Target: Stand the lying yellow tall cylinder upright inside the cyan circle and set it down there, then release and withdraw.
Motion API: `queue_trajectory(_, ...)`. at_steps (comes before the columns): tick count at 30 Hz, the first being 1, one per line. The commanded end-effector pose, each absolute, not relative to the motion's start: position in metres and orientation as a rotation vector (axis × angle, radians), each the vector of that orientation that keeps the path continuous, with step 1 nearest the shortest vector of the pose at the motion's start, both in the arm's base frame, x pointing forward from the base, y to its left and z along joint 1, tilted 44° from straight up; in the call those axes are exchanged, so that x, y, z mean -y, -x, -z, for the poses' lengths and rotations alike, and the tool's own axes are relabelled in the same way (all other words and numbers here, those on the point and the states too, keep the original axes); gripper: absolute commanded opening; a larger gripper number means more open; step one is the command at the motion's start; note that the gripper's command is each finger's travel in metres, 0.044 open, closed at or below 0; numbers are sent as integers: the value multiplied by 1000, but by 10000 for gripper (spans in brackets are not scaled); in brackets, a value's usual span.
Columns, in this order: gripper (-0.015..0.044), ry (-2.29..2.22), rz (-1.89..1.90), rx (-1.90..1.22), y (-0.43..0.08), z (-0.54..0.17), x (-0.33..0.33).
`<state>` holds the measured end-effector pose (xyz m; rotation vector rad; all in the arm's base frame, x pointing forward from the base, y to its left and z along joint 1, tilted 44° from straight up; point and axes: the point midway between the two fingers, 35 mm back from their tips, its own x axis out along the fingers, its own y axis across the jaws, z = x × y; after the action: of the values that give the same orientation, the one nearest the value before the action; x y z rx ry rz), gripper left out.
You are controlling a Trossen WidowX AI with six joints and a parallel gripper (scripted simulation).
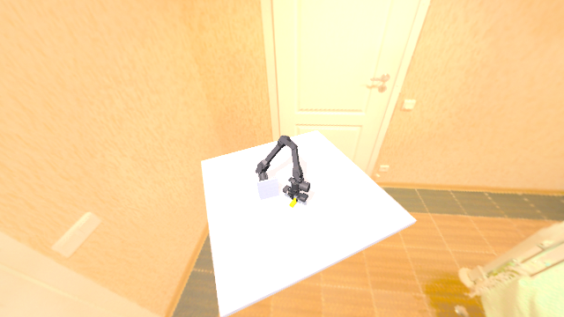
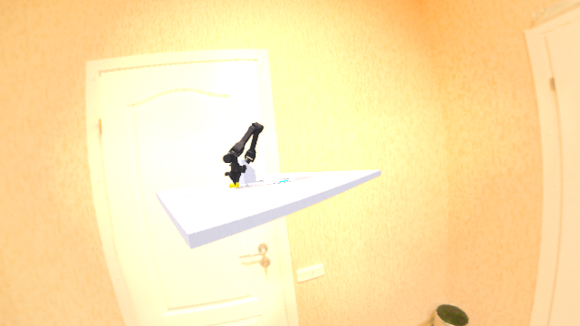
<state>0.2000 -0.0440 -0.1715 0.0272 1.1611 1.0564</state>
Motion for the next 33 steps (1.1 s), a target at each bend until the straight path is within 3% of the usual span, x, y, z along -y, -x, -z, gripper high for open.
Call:
queue_trajectory(1,105,-37,-1054,-1160,-199,172,42)
queue_trajectory(33,105,-33,-1049,-1165,-202,106,109)
